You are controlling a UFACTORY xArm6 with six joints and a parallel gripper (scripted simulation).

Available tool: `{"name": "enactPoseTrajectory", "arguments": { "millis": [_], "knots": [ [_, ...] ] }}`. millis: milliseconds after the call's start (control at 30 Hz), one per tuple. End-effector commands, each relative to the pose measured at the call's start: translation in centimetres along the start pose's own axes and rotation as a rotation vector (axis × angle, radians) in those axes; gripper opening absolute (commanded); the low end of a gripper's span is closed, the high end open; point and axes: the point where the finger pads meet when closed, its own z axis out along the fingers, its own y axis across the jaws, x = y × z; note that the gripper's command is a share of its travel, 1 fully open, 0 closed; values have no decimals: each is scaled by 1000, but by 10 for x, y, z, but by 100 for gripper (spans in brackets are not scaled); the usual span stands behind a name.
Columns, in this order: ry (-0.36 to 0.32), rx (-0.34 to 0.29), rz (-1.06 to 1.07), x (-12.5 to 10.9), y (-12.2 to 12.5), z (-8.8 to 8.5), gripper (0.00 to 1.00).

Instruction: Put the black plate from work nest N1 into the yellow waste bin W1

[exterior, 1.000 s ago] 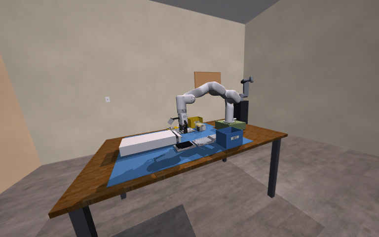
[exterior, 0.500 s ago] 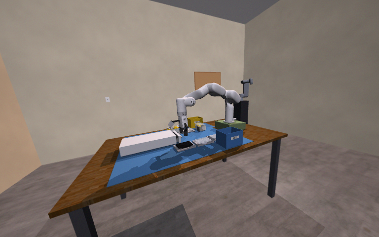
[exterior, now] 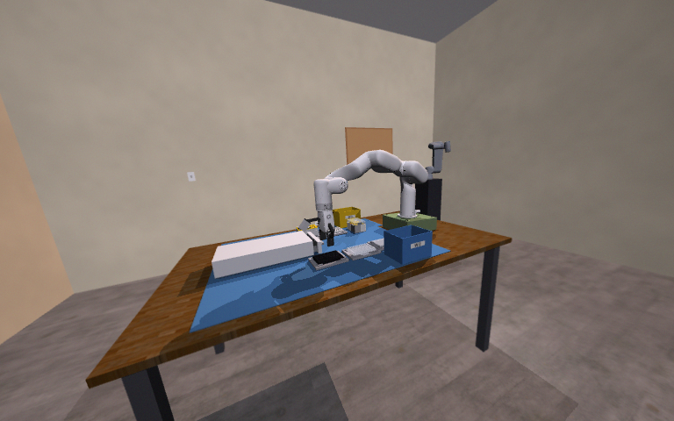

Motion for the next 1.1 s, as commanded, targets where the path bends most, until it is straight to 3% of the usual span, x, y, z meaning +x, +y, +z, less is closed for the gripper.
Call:
{"name": "enactPoseTrajectory", "arguments": {
  "millis": [0, 767, 1067],
  "knots": [
    [5, 1, 0, 2, 0, 6, 100],
    [5, 1, 0, 2, 0, 41, 100],
    [5, 1, 0, 2, 0, 46, 100]
  ]
}}
